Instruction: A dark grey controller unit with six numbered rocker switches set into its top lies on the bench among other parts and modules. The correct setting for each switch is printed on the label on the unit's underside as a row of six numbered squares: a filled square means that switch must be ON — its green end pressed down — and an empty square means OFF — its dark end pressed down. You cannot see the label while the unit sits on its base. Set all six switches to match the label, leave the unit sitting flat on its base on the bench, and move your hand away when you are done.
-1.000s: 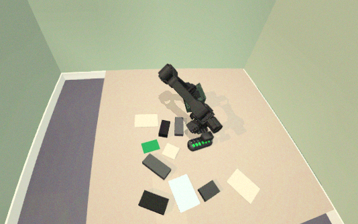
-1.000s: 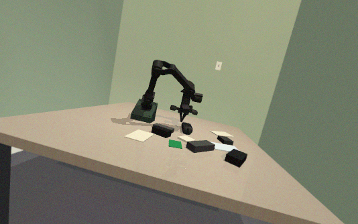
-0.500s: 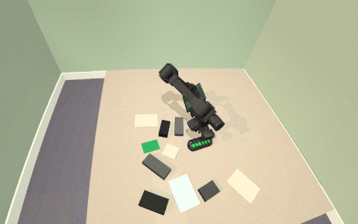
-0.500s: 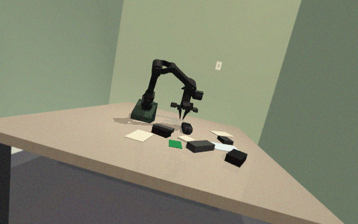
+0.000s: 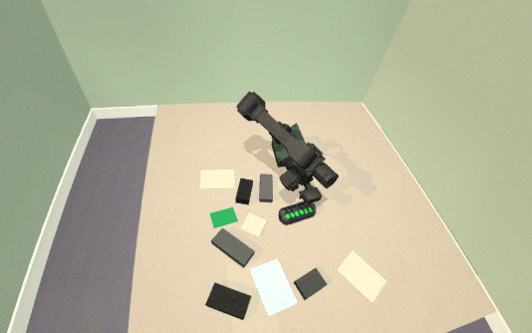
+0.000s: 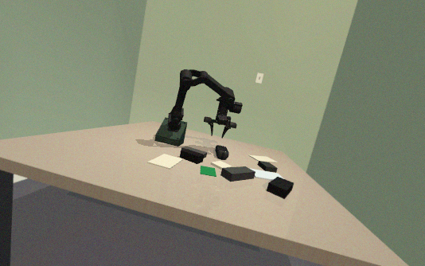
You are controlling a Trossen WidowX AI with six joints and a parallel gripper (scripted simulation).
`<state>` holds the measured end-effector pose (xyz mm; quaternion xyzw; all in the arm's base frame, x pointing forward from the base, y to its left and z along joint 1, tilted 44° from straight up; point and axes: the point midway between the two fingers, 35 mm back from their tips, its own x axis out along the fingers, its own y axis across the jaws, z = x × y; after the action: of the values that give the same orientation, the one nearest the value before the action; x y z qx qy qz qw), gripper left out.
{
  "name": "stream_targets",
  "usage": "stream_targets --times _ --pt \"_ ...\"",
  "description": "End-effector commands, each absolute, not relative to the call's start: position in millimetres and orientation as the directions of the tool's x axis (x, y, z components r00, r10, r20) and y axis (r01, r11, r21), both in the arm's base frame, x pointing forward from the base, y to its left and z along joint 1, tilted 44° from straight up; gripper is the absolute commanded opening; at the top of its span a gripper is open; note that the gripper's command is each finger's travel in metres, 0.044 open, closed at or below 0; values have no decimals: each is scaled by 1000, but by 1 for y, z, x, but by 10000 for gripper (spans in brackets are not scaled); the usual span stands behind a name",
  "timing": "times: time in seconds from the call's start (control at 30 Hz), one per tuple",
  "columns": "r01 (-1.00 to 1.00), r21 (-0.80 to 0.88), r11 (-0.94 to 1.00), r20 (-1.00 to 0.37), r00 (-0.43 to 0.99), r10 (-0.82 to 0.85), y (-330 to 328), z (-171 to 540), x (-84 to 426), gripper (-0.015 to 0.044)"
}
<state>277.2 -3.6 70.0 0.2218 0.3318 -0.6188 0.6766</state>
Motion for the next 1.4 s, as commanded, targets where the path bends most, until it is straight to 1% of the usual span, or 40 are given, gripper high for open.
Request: stream_targets --times 0.0,0.13,0.6,1.17,1.23,1.37 --pt "986 -108 131 -727 12 -687 -3 70 277 105" --pt "986 -108 131 -727 12 -687 -3 70 277 0" --pt "986 -108 131 -727 12 -687 -3 70 277 0" --pt "985 -110 136 -724 14 -690 -3 71 277 440" --pt "985 -110 136 -724 14 -690 -3 71 277 440" --pt "985 -135 111 -720 -21 -694 1 66 293 335"
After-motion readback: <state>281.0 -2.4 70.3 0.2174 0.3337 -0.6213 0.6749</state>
